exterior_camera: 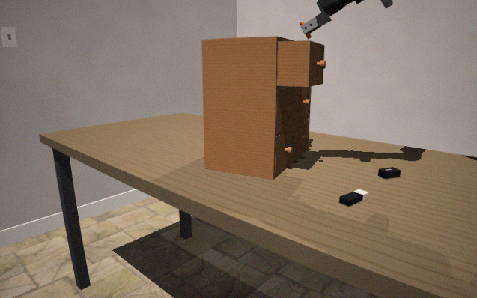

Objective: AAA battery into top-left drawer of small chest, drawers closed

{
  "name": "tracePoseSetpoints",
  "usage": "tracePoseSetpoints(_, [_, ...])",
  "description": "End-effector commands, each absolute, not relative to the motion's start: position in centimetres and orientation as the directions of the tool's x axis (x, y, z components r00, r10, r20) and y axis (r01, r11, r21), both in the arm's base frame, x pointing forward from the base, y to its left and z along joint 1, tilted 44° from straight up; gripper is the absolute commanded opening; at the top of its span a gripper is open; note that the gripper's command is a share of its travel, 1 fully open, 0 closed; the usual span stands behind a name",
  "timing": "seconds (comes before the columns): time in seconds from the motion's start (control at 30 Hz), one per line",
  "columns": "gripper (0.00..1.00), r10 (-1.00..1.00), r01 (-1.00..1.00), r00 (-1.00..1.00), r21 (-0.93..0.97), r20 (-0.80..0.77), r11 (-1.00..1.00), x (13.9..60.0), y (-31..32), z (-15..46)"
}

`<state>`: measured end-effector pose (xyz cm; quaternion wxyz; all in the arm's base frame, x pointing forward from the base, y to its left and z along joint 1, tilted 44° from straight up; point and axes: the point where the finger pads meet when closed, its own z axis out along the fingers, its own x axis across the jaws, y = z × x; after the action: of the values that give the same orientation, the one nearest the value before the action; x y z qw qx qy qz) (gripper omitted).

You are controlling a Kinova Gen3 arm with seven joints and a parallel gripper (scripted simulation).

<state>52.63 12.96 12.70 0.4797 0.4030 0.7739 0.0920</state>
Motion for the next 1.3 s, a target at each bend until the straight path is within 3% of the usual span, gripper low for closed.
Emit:
tracePoseSetpoints(0.0, [0.30,0.712,0.534,-0.215,0.530,-0.668,0.658,52.7,13.1,12.8])
tracePoseSetpoints(0.3, [0.54,0.712,0.534,-0.215,0.530,-0.668,0.658,52.7,13.1,12.8])
tracePoseSetpoints(0.33, [1.00,0.712,0.534,-0.215,0.530,-0.668,0.658,52.7,13.1,12.8])
tracePoseSetpoints(1.03, [1.00,0.712,0.534,-0.215,0.530,-0.668,0.658,52.2,13.0,12.9])
tracePoseSetpoints(1.27, [1.00,0.712,0.534,-0.215,0.530,-0.668,0.658,49.6,12.8,13.5])
